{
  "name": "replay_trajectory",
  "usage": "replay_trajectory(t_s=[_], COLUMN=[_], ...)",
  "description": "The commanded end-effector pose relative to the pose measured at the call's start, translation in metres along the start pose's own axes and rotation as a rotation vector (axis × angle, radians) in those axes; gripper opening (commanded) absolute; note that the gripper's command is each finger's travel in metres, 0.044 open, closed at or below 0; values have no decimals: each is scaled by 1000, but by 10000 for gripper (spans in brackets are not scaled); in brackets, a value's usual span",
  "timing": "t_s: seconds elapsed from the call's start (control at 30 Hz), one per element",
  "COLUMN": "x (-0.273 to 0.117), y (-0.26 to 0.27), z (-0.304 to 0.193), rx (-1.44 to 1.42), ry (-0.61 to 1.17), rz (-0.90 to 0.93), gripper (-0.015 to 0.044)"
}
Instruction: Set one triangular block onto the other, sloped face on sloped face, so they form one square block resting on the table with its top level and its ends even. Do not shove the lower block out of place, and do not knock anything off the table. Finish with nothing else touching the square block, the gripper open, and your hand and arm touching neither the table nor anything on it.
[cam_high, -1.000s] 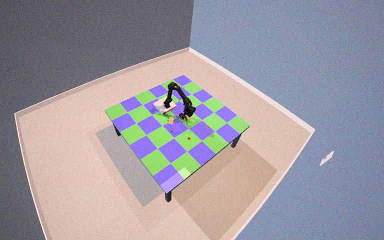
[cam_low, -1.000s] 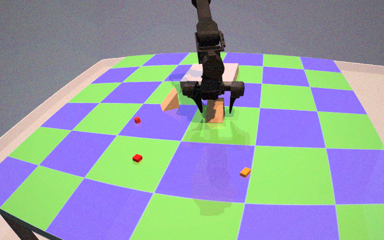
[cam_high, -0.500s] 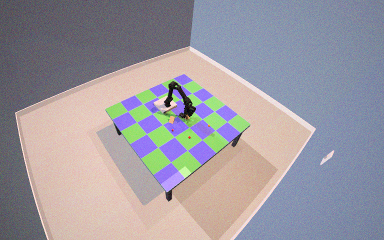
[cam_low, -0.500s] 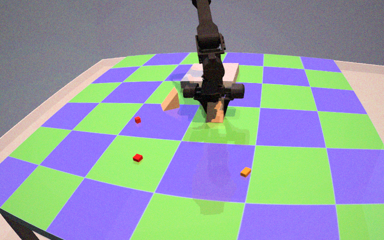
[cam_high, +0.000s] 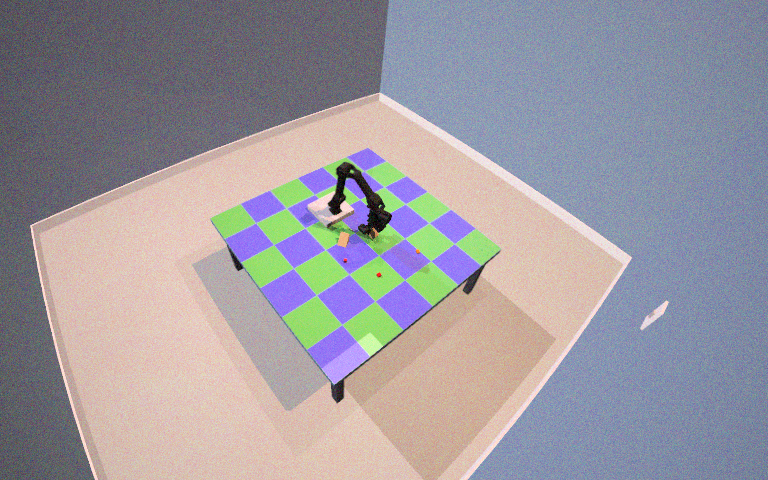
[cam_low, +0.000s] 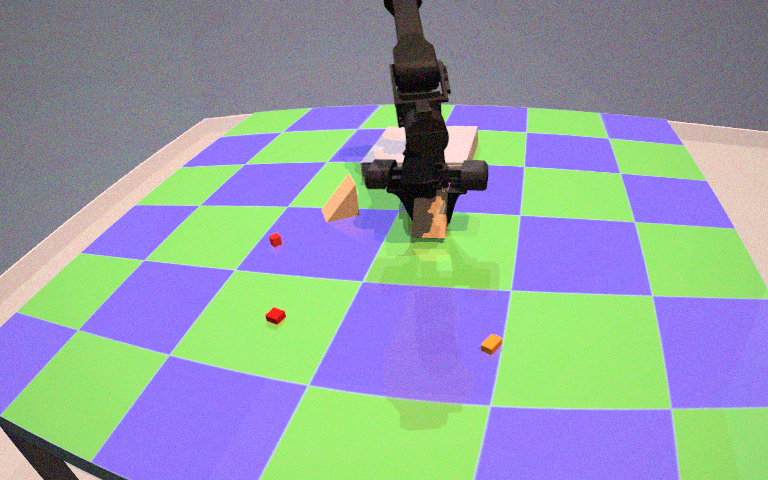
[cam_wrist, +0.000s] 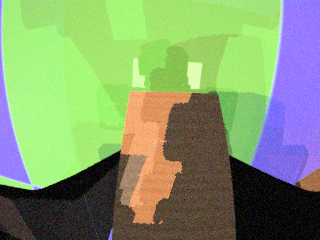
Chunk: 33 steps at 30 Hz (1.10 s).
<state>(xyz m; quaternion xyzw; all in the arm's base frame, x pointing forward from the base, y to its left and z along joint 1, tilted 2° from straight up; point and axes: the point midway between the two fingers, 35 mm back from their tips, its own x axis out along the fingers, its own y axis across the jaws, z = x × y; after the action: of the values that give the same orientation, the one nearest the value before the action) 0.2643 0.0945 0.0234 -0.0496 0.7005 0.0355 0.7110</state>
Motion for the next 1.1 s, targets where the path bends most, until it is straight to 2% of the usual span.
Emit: replay_trajectory(t_s=[0.0, 0.47, 1.07], x=[-19, -17, -17], y=[1, 1, 0], z=[4, 2, 3], rx=[1, -53, -534], ry=[-20, -13, -12], rz=[5, 4, -2], gripper=[0, 0, 0])
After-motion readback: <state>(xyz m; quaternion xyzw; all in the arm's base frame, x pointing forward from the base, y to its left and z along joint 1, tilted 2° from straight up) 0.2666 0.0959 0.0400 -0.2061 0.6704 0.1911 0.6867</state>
